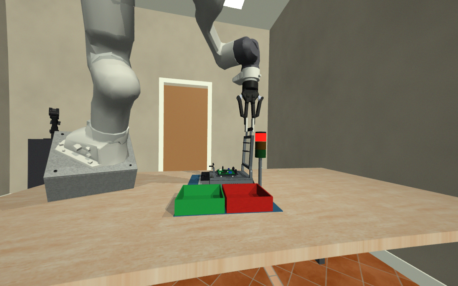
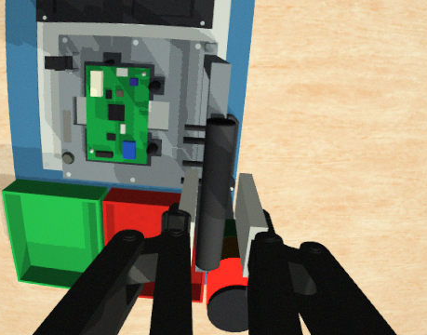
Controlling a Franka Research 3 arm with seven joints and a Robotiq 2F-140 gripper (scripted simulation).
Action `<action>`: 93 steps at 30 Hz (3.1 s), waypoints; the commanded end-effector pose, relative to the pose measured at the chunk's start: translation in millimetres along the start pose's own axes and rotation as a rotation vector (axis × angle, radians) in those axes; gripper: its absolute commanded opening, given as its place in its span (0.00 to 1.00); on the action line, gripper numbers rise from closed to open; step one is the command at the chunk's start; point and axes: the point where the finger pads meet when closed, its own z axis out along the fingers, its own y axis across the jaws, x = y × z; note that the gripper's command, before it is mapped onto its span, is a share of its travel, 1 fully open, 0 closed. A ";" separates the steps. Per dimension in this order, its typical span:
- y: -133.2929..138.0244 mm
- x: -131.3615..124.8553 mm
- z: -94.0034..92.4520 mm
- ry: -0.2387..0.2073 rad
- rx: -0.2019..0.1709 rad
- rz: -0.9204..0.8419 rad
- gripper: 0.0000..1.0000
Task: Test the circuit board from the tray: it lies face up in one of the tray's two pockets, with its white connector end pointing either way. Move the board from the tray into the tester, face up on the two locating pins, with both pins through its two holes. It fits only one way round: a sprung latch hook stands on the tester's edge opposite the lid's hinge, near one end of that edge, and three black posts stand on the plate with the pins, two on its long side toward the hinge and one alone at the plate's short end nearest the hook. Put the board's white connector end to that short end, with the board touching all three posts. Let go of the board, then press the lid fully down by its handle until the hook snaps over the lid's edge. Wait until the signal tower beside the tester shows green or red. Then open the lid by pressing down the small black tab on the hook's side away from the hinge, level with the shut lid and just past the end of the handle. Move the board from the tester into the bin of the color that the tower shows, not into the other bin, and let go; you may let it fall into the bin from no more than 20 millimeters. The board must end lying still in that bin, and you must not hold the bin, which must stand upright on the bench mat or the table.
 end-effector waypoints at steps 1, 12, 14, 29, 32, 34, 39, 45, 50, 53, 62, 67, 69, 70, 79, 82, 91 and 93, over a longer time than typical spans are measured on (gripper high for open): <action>2.2 -1.1 0.4 0.000 -0.003 -0.003 0.16; 1.5 -1.0 1.0 0.000 -0.003 -0.003 0.16; 1.1 -0.9 1.3 0.000 -0.003 -0.003 0.16; 0.1 -0.8 2.3 0.000 -0.003 -0.003 0.16; 0.1 -0.8 2.3 0.000 -0.003 -0.003 0.16; 0.1 -0.8 2.3 0.000 -0.003 -0.003 0.16; 0.1 -0.8 2.3 0.000 -0.003 -0.003 0.16; 0.1 -0.8 2.3 0.000 -0.003 -0.003 0.16; -0.1 -0.9 2.4 0.000 -0.003 -0.003 0.16; -0.4 -1.0 2.5 0.000 -0.003 -0.003 0.16; -1.2 -1.2 2.9 0.000 -0.003 -0.003 0.16; -1.4 -1.3 3.0 0.000 -0.003 -0.003 0.16; -1.4 -1.3 3.0 0.000 -0.003 -0.003 0.16; -1.4 -1.3 3.0 0.000 -0.003 -0.003 0.16; -1.4 -1.3 3.0 0.000 -0.003 -0.003 0.16; -1.4 -1.3 3.0 0.000 -0.003 -0.003 0.16; -1.4 -1.3 3.0 0.000 -0.003 -0.003 0.00; -1.4 -1.3 3.0 0.000 -0.003 -0.003 0.00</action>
